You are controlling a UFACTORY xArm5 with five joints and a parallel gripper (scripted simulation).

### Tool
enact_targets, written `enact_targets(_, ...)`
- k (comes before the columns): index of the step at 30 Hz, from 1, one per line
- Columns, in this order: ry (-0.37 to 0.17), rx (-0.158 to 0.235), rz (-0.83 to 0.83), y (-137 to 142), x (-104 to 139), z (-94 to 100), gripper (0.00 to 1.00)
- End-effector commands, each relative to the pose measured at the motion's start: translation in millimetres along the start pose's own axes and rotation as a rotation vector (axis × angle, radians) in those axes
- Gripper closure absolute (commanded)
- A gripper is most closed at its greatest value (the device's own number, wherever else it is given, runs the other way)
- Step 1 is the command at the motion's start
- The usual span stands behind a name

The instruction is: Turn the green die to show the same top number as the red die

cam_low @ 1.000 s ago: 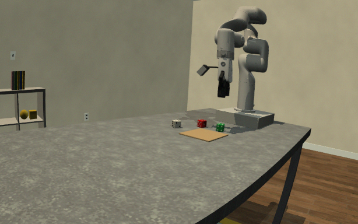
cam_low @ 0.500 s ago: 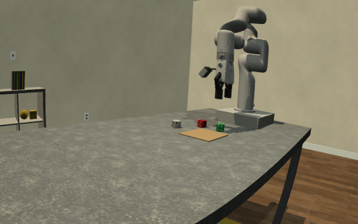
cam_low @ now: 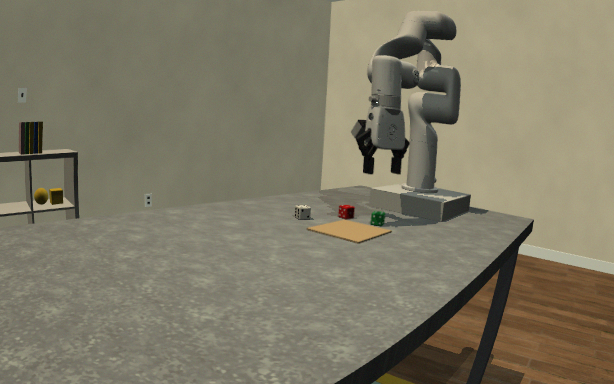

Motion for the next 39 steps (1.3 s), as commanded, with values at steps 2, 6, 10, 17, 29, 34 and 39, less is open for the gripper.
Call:
enact_targets(2,-0.003,-0.003,-0.183,-1.1,0.6,-4.3,0.00)
enact_targets(6,-0.003,-0.003,-0.267,-1.2,0.5,-6.8,0.00)
enact_targets(10,-0.003,-0.003,-0.410,-1.3,0.2,-11.0,0.00)
enact_targets(17,-0.003,-0.002,-0.612,-1.2,-0.2,-17.0,0.00)
enact_targets(29,-0.004,-0.002,-0.906,-1.0,-0.9,-25.6,0.00)
enact_targets(34,-0.004,-0.002,-0.926,-1.0,-0.9,-26.2,0.53)
enact_targets(39,-0.004,-0.002,-0.926,-1.0,-0.9,-26.2,0.53)
Point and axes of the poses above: the point where the finger pads meet when closed, its own z axis back along the fingers, its own y axis across the jaws, x = y × z, the point moved 2 cm from there along z, back along the fingers, and after that the axes turned 13 degrees about -z, right-handed, at the moved point
